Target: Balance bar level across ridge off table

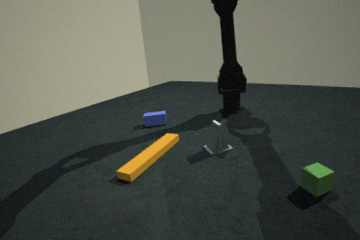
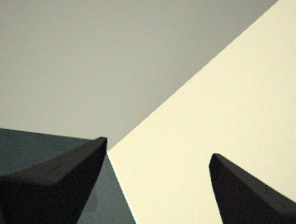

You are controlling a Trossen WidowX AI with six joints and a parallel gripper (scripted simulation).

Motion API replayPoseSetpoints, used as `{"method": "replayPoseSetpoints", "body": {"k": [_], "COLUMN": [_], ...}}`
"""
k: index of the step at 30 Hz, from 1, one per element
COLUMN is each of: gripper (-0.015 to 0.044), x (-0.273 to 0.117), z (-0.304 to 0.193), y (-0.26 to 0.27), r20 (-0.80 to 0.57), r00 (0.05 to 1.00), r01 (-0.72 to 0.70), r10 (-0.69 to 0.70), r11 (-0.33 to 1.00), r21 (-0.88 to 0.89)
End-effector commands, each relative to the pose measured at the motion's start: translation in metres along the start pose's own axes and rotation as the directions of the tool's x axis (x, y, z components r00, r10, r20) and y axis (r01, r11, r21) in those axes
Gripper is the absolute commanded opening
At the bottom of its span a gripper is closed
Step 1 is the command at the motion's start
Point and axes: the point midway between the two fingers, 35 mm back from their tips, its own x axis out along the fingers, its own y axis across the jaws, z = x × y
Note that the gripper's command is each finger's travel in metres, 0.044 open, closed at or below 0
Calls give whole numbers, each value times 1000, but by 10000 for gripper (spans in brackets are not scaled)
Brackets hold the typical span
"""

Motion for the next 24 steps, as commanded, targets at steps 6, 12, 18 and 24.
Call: {"method": "replayPoseSetpoints", "body": {"k": [6,12,18,24], "gripper": [315,315,315,315], "x": [8,-4,-28,-63], "z": [-100,-171,-236,-292], "y": [3,3,7,15], "r20": [-293,-499,-666,-785], "r00": [955,860,722,555], "r01": [-16,24,103,211], "r10": [54,110,185,276], "r11": [991,966,924,866], "r21": [130,256,367,454]}}
